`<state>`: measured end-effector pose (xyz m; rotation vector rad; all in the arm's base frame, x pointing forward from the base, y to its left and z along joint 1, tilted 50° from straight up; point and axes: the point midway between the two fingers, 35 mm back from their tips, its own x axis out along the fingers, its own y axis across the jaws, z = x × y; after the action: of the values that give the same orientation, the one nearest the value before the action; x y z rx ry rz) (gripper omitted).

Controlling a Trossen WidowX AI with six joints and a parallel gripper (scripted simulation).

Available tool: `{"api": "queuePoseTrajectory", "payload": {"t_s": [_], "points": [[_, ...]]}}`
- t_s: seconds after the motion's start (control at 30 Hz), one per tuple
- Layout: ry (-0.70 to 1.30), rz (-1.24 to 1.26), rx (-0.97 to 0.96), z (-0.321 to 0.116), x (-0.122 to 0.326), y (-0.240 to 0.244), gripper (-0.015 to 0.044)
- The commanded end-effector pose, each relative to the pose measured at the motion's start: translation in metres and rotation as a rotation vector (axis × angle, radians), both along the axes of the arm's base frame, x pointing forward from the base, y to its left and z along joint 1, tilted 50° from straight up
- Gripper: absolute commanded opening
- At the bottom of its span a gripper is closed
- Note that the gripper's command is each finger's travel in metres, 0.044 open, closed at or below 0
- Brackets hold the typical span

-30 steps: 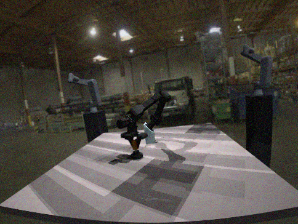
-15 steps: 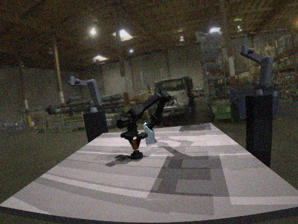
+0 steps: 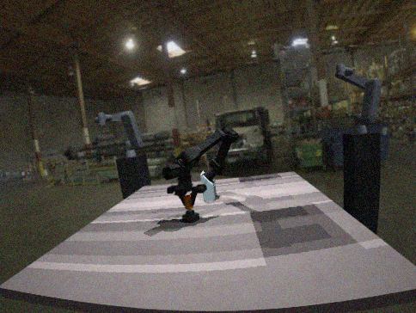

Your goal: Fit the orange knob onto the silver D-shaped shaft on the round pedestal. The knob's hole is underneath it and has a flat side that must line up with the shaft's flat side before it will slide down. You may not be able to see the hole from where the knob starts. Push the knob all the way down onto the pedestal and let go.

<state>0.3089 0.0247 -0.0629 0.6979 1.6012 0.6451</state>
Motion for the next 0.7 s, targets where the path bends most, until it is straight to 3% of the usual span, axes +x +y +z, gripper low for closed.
{"api": "queuePoseTrajectory", "payload": {"t_s": [0.0,0.67], "points": [[-0.009,0.005,0.003,-0.0009,0.0003,0.0009,0.0],[-0.009,0.005,0.003,0.001,0.0006,-0.0004,0.0]]}}
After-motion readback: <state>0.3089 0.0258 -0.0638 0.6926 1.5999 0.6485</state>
